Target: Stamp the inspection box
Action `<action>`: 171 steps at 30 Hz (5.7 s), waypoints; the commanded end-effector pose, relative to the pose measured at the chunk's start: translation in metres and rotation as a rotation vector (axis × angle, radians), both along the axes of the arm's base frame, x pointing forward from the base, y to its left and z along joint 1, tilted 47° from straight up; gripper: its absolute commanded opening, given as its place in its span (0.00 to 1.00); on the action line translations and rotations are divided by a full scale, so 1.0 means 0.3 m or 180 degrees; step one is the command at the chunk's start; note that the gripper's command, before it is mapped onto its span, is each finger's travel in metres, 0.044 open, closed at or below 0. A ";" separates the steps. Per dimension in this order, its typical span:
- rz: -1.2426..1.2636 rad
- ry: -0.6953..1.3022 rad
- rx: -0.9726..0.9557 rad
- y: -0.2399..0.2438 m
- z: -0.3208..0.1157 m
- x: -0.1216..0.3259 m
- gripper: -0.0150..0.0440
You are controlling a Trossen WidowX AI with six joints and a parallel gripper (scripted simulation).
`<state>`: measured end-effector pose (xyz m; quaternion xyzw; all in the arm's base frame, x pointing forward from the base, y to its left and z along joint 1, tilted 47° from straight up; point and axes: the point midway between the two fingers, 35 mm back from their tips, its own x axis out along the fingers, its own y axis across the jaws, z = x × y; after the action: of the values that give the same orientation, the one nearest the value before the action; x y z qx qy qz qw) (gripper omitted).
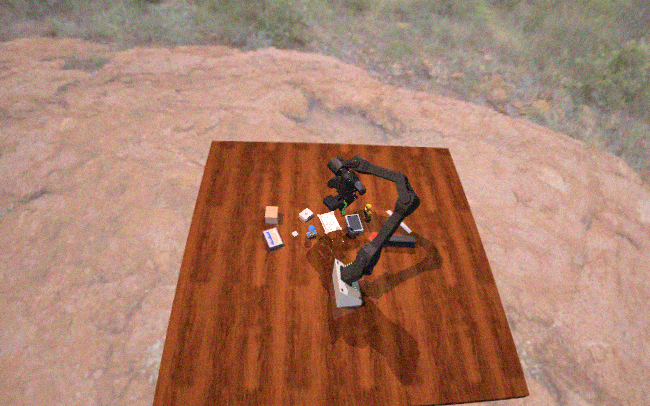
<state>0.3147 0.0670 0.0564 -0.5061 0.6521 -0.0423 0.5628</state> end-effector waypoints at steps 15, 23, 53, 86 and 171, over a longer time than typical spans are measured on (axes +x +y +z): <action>0.1194 0.1229 -0.0249 0.128 -0.127 0.009 0.25; 0.1195 0.1229 -0.0245 0.120 -0.136 0.012 0.25; 0.1203 0.1227 -0.0229 0.075 -0.183 0.026 0.25; 0.1210 0.1225 -0.0217 0.022 -0.232 0.037 0.25; 0.1215 0.1222 -0.0213 -0.044 -0.289 0.046 0.25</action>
<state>0.3279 0.0552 -0.0299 -0.6360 0.6382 0.1409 0.4102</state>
